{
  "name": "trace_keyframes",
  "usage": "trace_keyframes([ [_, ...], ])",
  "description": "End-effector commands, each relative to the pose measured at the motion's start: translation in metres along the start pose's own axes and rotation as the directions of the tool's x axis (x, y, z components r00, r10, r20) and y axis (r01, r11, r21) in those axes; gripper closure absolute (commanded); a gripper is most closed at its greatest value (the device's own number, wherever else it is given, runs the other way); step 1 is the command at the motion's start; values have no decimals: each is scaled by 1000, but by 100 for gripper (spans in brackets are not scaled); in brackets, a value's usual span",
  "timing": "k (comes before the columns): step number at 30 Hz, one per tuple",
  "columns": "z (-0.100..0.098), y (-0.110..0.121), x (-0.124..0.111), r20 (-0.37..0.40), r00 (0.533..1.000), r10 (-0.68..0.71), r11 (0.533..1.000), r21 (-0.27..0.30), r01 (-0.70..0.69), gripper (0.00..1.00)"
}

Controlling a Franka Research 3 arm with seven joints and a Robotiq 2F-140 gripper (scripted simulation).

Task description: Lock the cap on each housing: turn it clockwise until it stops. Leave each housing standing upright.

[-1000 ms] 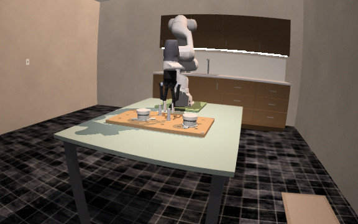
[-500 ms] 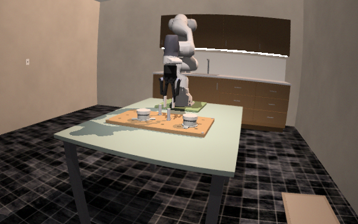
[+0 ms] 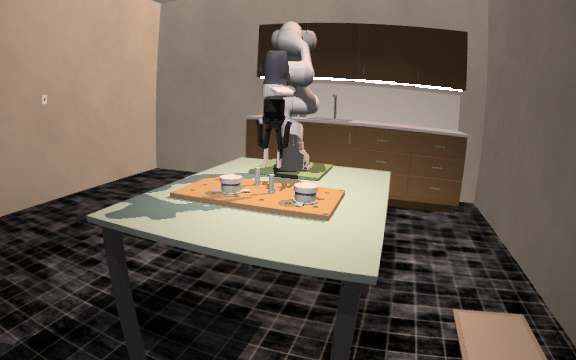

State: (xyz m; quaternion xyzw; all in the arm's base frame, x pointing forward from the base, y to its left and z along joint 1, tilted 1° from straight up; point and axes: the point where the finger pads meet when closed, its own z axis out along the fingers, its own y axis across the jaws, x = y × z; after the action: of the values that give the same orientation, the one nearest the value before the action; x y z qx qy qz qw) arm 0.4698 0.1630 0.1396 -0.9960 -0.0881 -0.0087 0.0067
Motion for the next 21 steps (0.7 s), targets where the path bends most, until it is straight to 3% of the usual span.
trace_keyframes([
  [1,-4,1,-3,9,1000,4,1000,-4,-4,64],
  [21,-8,8,1,8,999,-39,999,-4,39,64],
])
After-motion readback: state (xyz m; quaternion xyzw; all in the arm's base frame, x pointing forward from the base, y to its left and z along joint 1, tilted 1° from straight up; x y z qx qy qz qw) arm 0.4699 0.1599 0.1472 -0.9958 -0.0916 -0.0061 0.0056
